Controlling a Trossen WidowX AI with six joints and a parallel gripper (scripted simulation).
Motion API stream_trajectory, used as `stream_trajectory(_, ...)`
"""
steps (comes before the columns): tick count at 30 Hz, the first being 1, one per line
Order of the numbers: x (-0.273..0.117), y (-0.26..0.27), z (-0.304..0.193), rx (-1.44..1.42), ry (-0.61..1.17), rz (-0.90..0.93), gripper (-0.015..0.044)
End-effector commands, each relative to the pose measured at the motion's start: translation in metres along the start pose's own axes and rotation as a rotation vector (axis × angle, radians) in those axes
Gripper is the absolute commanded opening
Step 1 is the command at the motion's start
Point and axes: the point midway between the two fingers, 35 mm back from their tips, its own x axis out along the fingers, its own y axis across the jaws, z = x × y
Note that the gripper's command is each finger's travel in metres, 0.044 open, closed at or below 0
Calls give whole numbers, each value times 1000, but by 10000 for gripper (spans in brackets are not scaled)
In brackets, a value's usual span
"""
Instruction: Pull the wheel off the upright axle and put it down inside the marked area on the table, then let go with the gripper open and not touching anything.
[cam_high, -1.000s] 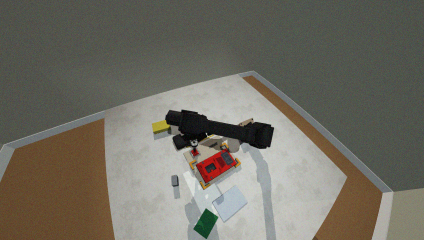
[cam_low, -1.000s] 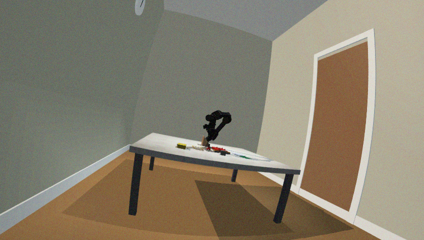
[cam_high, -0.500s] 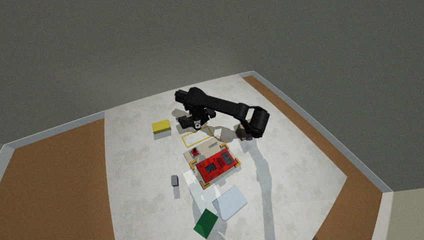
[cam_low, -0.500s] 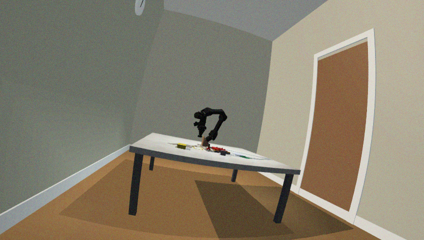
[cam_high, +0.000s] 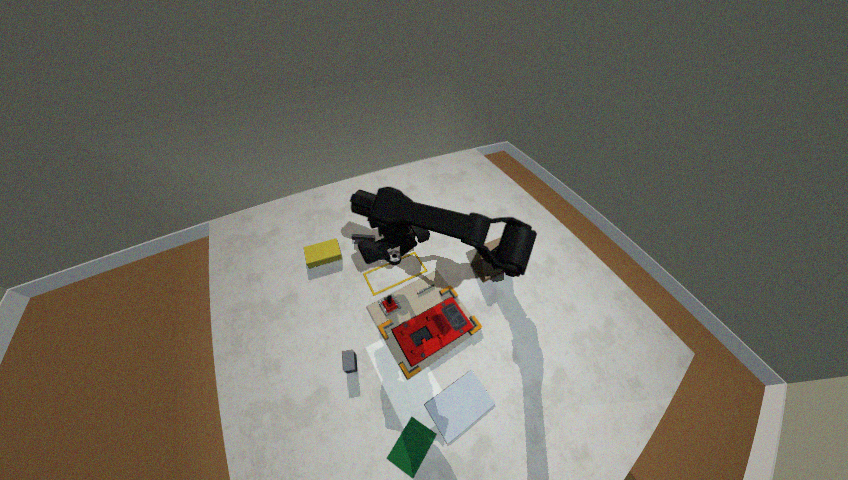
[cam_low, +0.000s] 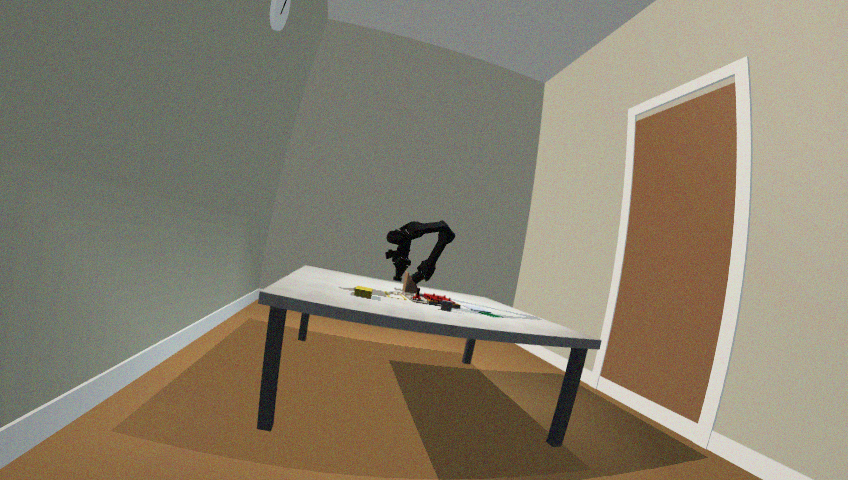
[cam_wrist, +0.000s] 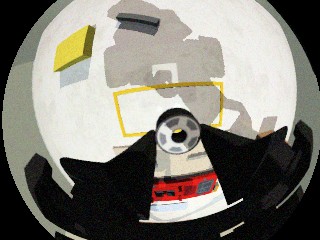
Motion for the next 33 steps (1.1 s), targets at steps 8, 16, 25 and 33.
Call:
stream_trajectory(8, 63, -1, -3, 3, 12, -7, 0)
stream_trajectory(16, 73, -2, -4, -1, 11, -10, 26)
stream_trajectory(25, 73, -2, -4, -1, 11, -10, 263)
stream_trajectory(33, 15, -2, -3, 3, 11, -8, 300)
